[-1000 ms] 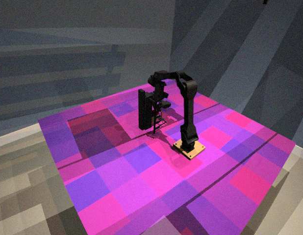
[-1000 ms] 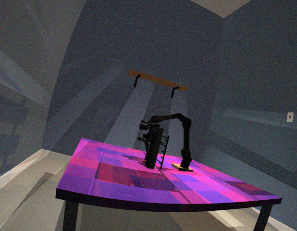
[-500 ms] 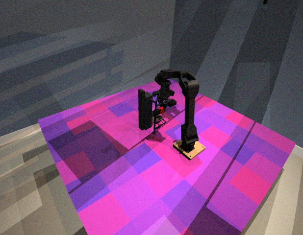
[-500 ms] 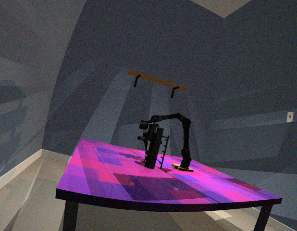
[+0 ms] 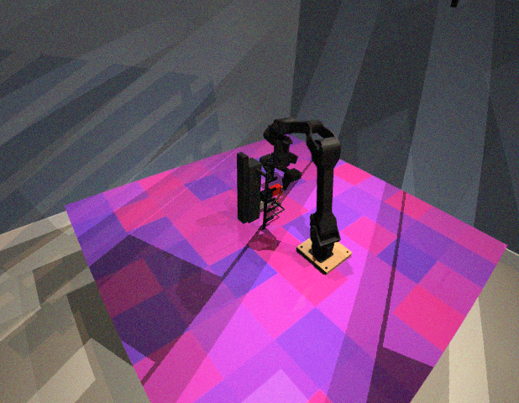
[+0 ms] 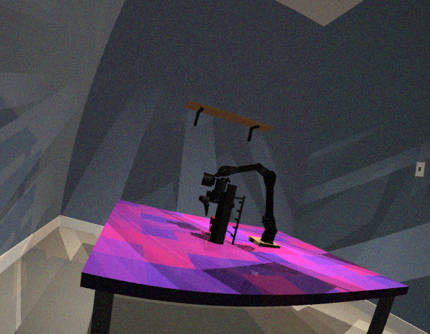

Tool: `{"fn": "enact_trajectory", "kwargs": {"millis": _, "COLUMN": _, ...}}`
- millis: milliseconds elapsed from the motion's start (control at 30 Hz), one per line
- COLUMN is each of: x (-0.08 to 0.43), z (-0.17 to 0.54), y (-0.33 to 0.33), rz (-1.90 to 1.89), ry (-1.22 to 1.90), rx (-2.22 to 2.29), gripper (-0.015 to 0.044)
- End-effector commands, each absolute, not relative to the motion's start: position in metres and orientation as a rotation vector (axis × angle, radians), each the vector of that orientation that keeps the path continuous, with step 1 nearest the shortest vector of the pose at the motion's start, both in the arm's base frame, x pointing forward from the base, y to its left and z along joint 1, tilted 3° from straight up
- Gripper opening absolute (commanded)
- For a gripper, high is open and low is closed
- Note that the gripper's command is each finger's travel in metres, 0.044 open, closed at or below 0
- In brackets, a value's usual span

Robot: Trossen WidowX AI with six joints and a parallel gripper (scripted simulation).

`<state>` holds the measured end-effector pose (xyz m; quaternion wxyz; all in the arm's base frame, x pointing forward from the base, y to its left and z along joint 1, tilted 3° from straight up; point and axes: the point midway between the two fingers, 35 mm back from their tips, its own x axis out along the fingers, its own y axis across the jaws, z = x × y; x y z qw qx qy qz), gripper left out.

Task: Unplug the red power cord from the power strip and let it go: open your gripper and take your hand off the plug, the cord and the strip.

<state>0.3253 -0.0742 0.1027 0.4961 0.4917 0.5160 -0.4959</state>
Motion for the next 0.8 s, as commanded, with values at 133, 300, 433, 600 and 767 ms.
{"fn": "enact_trajectory", "kwargs": {"millis": 133, "x": 0.325, "z": 0.111, "y": -0.127, "rz": -1.214, "ry": 1.241, "rx": 1.192, "gripper": 0.0440}}
{"fn": "enact_trajectory", "kwargs": {"millis": 300, "x": 0.325, "z": 0.111, "y": -0.127, "rz": -1.214, "ry": 1.241, "rx": 1.192, "gripper": 0.0440}}
{"fn": "enact_trajectory", "kwargs": {"millis": 433, "x": 0.325, "z": 0.111, "y": -0.127, "rz": -1.214, "ry": 1.241, "rx": 1.192, "gripper": 0.0440}}
{"fn": "enact_trajectory", "kwargs": {"millis": 600, "x": 0.325, "z": 0.111, "y": -0.127, "rz": -1.214, "ry": 1.241, "rx": 1.192, "gripper": 0.0440}}
{"fn": "enact_trajectory", "kwargs": {"millis": 767, "x": 0.325, "z": 0.111, "y": -0.127, "rz": -1.214, "ry": 1.241, "rx": 1.192, "gripper": 0.0440}}
